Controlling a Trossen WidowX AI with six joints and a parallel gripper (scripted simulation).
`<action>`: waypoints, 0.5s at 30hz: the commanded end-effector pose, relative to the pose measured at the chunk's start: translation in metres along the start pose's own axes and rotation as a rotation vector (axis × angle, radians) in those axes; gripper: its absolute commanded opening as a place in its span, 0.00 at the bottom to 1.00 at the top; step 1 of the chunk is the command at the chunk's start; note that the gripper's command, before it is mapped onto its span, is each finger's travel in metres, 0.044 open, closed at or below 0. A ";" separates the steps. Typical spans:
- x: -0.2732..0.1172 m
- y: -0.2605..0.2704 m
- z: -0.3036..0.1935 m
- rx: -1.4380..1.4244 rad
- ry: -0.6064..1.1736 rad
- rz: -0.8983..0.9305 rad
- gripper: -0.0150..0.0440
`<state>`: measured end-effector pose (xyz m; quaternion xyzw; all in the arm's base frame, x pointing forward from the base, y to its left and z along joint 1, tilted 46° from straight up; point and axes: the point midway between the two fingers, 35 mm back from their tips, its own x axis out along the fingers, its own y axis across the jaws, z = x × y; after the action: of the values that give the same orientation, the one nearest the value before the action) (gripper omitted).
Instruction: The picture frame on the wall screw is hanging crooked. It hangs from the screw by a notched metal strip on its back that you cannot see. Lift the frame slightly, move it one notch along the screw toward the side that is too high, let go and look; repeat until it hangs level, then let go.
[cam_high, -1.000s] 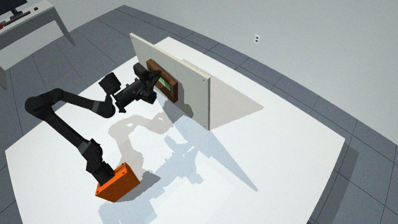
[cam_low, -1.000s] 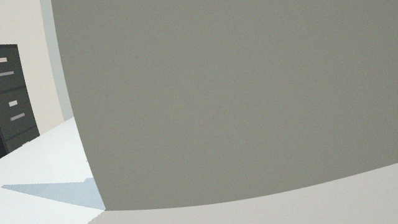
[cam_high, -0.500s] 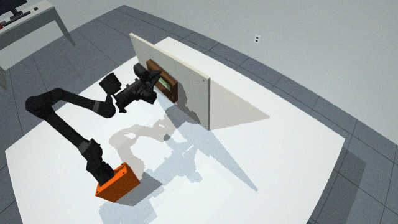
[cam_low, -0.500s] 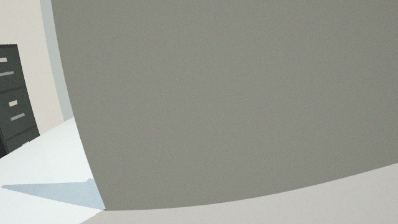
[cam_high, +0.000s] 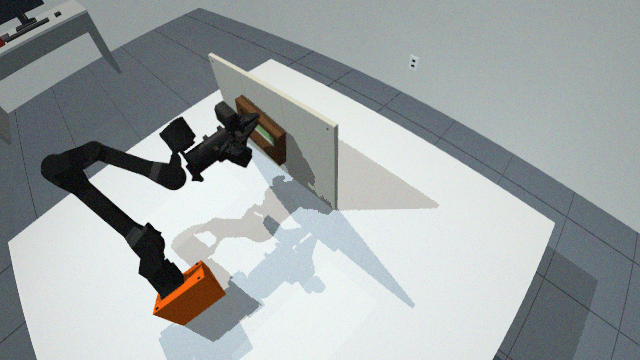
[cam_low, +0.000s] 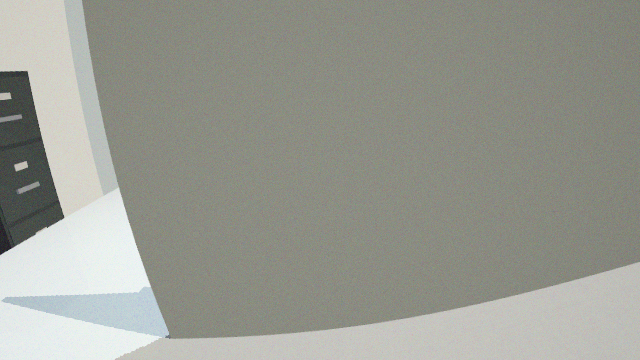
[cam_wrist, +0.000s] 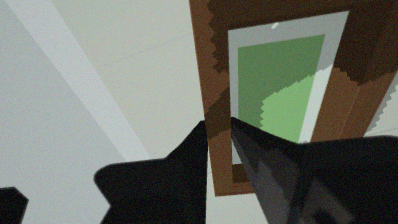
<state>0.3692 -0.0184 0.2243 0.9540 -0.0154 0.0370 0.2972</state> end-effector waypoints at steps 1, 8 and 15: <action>0.000 0.000 0.000 -0.005 0.000 0.000 0.25; 0.000 0.000 0.000 -0.017 0.000 0.000 0.25; 0.000 0.000 0.000 -0.089 -0.001 0.000 0.25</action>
<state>0.3692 -0.0184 0.2242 0.9430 -0.0177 0.0361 0.3304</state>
